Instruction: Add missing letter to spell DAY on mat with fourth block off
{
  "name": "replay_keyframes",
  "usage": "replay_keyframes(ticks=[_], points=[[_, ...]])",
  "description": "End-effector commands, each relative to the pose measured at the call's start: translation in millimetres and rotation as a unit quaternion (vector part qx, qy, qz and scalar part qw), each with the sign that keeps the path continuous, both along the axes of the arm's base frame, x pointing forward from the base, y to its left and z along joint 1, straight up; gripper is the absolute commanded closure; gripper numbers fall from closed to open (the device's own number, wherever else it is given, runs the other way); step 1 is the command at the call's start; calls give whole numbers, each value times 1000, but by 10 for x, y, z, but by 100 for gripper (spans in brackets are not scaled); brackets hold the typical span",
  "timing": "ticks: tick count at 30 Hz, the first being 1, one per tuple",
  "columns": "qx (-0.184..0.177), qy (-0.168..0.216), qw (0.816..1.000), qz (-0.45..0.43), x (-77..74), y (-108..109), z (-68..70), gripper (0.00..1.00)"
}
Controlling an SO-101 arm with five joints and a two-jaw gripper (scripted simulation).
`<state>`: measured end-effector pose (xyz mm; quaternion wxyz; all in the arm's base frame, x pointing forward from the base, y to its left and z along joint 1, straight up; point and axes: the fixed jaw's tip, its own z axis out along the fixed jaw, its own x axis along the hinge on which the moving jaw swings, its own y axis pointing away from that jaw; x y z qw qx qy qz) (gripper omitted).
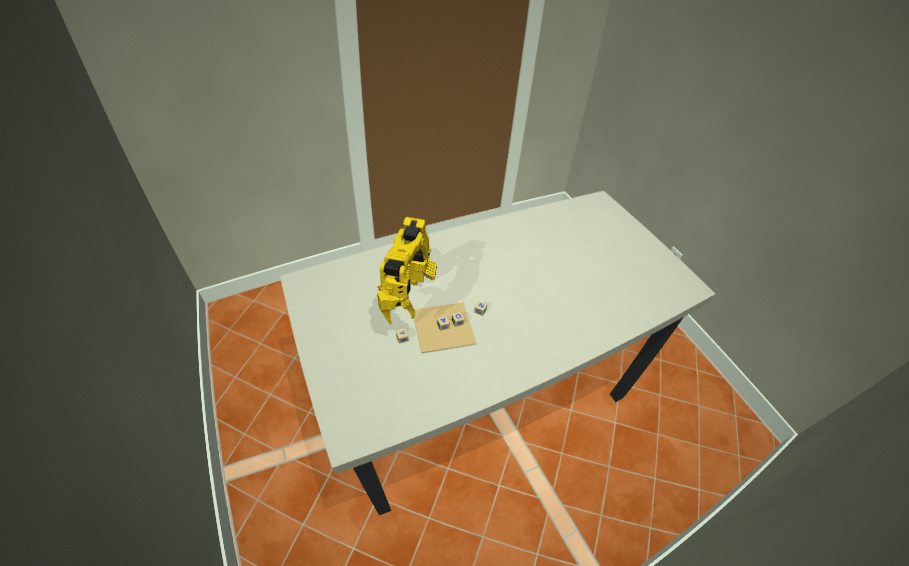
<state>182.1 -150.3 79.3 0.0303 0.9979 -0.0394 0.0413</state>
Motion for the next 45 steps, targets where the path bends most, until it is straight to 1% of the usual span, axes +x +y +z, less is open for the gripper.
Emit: replay_keyframes(ticks=[1,4,6,8,11,31,32,45], points=[[-9,-11,1000,1,52,-56,29,68],[13,16,1000,1,28,-37,-119,68],[23,29,999,1,14,-26,-186,68],[29,36,999,1,5,-19,-226,68],[32,40,999,1,0,-15,-246,68],[32,40,999,1,0,-15,-246,68],[-10,-12,1000,1,88,-102,4,68],[-10,-12,1000,1,88,-102,4,68]])
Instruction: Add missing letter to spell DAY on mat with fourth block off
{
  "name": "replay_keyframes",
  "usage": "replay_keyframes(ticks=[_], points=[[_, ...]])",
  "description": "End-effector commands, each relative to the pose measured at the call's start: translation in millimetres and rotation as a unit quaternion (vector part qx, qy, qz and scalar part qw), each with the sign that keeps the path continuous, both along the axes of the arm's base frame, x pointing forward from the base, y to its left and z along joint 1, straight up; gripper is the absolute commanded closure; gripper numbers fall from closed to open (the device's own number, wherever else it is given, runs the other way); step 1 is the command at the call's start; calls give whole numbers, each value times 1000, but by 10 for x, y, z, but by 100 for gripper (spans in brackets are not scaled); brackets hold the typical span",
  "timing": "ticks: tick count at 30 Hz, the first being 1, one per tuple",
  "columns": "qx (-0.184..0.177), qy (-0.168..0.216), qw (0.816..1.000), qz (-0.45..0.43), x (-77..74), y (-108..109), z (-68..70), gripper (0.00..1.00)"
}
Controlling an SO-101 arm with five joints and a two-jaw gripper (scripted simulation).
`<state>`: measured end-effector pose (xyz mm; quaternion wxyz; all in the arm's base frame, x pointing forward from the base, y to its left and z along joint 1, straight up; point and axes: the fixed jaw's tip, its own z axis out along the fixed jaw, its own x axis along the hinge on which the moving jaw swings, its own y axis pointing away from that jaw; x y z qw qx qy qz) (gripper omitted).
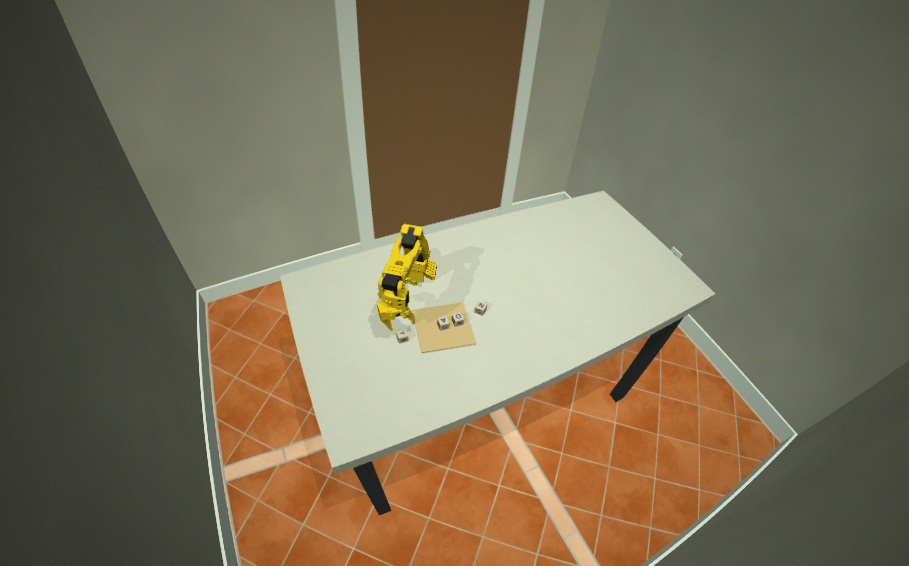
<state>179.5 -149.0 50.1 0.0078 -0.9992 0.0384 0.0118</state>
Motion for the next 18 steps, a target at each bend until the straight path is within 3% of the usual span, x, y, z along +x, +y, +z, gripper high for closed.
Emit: replay_keyframes(ticks=[1,18], points=[[-50,-63,997,0,114,-115,296,68],[-50,-63,997,0,129,-127,213,68]])
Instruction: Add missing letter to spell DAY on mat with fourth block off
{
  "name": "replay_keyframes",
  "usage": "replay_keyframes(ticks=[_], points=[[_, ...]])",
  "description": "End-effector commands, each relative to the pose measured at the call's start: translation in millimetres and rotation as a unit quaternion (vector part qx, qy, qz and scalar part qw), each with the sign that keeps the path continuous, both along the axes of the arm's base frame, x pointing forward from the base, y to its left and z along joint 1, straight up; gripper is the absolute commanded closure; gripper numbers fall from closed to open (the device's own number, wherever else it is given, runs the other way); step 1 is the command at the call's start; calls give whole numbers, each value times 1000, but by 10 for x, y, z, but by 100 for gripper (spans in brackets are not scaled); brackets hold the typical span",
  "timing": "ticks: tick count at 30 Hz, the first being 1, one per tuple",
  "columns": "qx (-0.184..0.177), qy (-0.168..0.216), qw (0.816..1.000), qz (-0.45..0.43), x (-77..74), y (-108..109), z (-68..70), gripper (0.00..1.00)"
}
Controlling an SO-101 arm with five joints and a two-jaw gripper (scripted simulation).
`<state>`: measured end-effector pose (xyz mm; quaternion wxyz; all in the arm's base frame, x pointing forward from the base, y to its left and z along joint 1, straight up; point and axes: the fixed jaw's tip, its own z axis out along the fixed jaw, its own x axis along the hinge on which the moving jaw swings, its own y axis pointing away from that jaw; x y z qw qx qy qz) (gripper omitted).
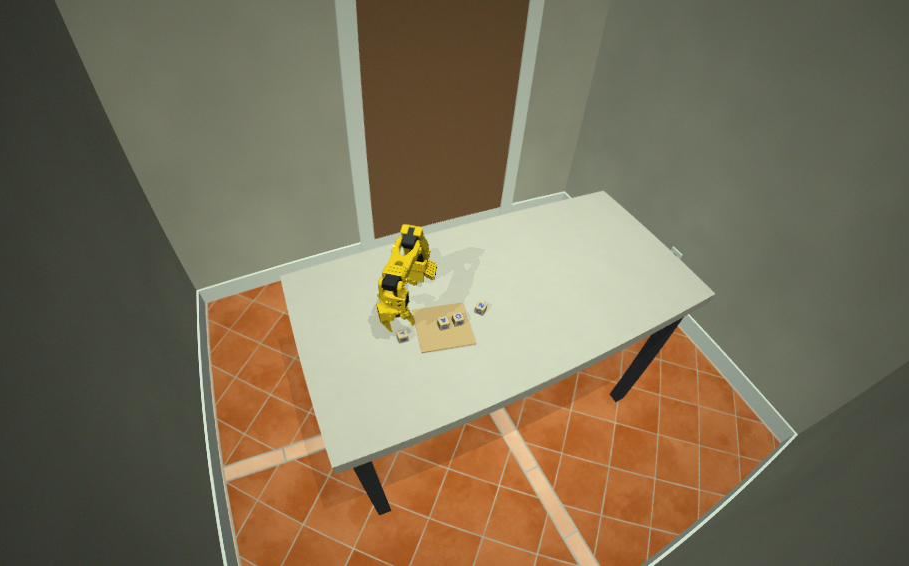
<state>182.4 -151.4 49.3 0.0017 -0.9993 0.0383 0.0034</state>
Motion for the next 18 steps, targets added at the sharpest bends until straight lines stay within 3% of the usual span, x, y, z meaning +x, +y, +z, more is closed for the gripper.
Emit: replay_keyframes(ticks=[1,18], points=[[-43,-55,998,0,100,-103,221,68],[-43,-55,998,0,123,-122,-11,68]])
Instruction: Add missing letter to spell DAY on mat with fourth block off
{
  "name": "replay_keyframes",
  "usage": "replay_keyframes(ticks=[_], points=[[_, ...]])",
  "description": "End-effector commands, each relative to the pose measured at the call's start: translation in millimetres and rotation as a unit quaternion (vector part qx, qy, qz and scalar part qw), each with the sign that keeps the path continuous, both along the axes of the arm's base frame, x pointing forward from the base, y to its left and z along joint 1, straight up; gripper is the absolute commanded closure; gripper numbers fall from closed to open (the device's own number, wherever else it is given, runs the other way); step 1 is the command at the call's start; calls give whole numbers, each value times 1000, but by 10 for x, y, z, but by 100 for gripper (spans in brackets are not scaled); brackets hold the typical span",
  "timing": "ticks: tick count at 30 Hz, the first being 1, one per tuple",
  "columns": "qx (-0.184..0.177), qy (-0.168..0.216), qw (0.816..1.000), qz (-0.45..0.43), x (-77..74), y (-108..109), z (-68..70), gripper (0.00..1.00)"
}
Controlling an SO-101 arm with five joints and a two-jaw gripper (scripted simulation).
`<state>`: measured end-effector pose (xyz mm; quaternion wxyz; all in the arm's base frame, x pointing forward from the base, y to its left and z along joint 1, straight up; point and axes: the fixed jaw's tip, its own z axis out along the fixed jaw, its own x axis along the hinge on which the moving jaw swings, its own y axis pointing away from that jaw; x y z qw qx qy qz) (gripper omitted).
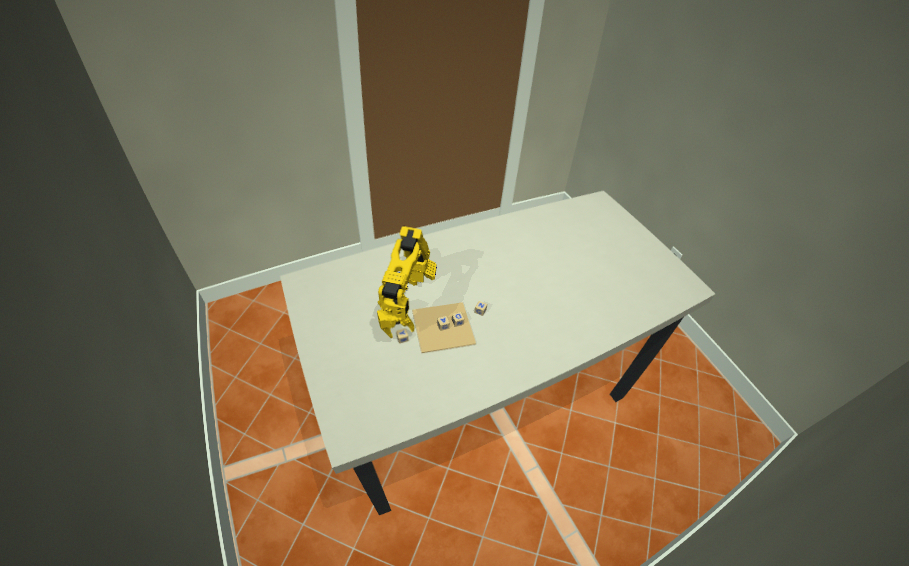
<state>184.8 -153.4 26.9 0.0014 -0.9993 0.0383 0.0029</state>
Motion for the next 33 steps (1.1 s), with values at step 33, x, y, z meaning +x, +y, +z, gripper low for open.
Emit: replay_keyframes(ticks=[33], points=[[-43,-55,998,0,102,-104,129,68]])
